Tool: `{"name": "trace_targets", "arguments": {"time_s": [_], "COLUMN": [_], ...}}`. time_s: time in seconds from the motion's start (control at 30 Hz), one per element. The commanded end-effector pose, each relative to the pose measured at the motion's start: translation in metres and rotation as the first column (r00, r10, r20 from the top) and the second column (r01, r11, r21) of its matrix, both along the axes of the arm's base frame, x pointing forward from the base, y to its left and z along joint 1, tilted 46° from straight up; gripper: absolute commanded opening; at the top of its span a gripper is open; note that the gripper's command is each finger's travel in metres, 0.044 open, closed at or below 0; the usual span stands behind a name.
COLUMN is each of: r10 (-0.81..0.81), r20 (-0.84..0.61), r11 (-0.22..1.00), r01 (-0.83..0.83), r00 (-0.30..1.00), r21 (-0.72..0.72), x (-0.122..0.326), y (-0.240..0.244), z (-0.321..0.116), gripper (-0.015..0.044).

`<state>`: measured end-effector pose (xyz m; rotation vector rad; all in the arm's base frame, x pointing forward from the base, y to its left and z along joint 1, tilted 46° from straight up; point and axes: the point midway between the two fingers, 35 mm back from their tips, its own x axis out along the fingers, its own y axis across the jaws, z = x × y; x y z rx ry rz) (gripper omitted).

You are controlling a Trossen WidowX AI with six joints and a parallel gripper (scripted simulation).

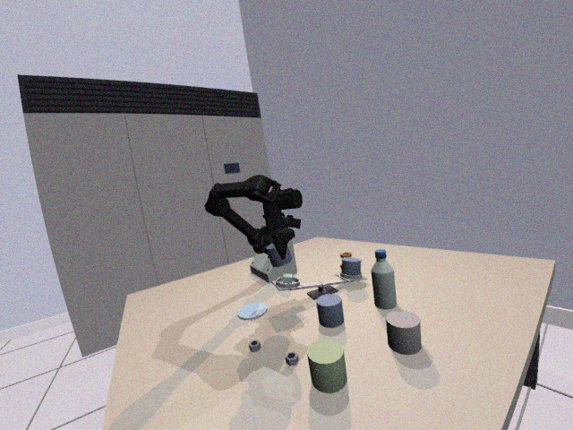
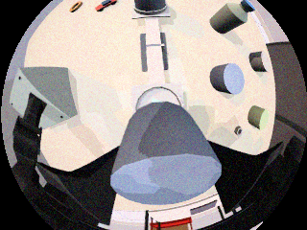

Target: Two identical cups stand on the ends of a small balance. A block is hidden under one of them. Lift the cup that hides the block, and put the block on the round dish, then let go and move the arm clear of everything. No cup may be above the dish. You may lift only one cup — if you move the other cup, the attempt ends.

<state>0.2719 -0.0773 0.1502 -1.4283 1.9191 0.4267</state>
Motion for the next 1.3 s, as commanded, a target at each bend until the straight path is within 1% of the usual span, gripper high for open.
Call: {"name": "trace_targets", "arguments": {"time_s": [0.0,0.73,1.03,1.27], "r10": [0.002,0.001,-0.007,-0.033], "r20": [0.0,0.0,0.002,0.043], "r11": [1.0,1.0,0.999,0.997], "r01": [-0.002,-0.001,0.007,0.03], "r00": [1.0,1.0,1.0,0.999], "r21": [0.0,0.001,0.044,0.066], "x": [0.0,0.0,-0.019,-0.038], "y": [0.0,-0.001,-0.032,-0.056], "z": [0.0,0.0,0.009,0.014], "gripper": [0.0,0.0,0.0,0.0]}}
